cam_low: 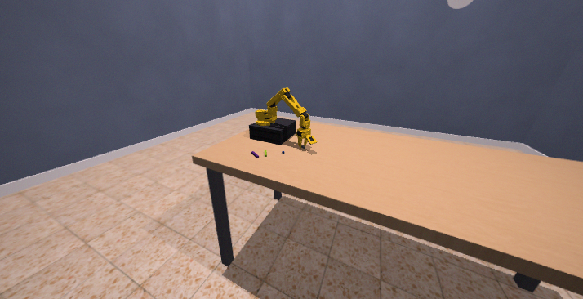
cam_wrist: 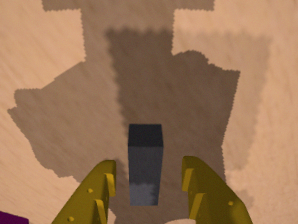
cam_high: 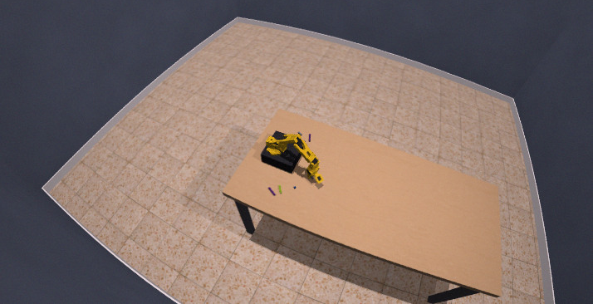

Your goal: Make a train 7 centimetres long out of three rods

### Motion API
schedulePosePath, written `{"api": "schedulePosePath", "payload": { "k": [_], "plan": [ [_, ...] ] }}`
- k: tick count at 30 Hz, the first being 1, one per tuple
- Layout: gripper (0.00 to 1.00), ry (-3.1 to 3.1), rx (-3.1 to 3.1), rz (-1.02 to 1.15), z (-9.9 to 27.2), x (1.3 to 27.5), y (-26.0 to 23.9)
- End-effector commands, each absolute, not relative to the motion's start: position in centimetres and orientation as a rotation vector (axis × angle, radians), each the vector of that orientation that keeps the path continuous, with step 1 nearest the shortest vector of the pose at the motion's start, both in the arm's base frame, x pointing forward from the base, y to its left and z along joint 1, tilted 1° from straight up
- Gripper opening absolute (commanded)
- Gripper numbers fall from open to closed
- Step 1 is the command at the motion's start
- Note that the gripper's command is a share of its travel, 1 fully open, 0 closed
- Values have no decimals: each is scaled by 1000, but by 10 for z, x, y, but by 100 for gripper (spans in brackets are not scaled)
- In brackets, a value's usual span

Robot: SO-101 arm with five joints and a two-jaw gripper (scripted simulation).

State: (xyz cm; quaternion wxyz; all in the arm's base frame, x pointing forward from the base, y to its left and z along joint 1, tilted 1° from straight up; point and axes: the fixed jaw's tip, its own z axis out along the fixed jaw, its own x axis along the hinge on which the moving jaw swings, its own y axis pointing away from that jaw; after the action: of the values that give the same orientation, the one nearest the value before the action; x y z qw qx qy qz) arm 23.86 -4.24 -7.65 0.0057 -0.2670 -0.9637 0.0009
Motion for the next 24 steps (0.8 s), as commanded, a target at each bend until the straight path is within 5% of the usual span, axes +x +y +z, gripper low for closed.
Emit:
{"api": "schedulePosePath", "payload": {
  "k": [1,24],
  "plan": [
    [10,-3015,-836,1,-80,238,-41],
    [0,-3015,-836,1,-80,238,-41]
  ]
}}
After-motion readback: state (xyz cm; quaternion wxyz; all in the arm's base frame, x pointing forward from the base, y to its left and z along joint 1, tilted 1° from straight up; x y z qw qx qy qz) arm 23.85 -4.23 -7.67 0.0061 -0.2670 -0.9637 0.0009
